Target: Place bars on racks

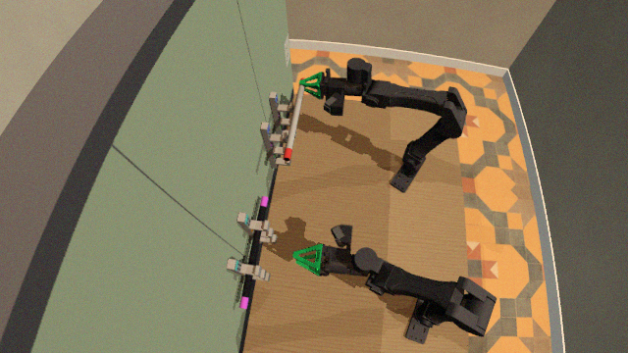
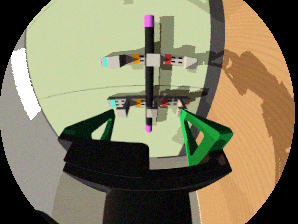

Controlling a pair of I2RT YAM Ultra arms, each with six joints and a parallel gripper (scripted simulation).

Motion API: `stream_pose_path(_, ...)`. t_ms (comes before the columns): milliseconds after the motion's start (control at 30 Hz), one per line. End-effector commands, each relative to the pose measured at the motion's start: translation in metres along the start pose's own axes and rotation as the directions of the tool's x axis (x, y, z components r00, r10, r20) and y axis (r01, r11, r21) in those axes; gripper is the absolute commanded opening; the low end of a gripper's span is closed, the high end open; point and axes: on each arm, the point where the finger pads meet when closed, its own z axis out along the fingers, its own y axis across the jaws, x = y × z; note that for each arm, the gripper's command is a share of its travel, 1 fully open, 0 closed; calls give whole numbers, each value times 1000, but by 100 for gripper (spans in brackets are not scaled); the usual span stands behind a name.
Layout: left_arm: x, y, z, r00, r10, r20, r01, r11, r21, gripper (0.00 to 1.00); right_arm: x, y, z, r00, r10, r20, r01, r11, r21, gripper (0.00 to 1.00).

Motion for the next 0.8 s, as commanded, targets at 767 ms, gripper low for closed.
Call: stream_pose_path(767, -3, 3, -2, 1000, -6, 2, 6, 1000, -15, 100, -51, -1, -8, 1000, -8, 2, 7, 997, 77, 0)
